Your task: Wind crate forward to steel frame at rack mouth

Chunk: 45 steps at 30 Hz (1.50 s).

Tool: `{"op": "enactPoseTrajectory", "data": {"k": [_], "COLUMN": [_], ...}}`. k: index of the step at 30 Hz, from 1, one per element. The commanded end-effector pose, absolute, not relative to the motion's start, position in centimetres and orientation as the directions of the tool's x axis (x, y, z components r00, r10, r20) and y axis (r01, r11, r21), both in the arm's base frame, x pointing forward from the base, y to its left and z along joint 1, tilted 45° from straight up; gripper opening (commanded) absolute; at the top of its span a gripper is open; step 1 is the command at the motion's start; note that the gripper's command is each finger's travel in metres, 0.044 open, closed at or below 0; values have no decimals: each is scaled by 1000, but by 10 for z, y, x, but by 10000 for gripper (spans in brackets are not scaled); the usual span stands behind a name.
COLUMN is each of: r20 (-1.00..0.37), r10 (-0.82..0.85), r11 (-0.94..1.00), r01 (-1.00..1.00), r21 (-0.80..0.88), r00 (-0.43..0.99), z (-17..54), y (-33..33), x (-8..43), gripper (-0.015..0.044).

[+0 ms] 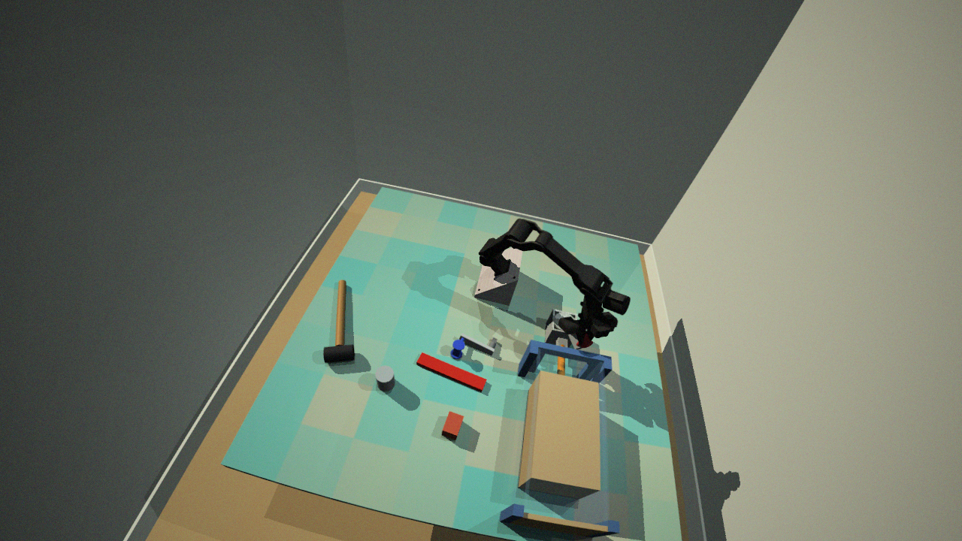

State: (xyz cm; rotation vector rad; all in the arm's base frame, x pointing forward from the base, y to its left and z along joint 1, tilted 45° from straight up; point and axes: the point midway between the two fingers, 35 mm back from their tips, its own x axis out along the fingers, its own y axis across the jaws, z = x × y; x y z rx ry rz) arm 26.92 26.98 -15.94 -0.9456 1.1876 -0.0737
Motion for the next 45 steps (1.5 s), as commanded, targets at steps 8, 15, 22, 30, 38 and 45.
{"op": "enactPoseTrajectory", "data": {"k": [8, 15, 22, 30, 38, 45], "r20": [-779, -780, -780, -781, -781, -782], "r10": [-485, -485, -484, -484, -483, -483], "r11": [646, 646, 647, 647, 647, 648], "r01": [-438, -438, -438, -439, -439, -440], "r21": [-625, -625, -624, -623, -623, -622], "r00": [397, 397, 396, 396, 395, 395], "z": [-177, -181, -184, -188, -191, -193], "y": [287, 291, 295, 299, 302, 304], "x": [246, 240, 233, 224, 215, 207], "gripper": [0, 0, 0, 0, 0, 0]}}
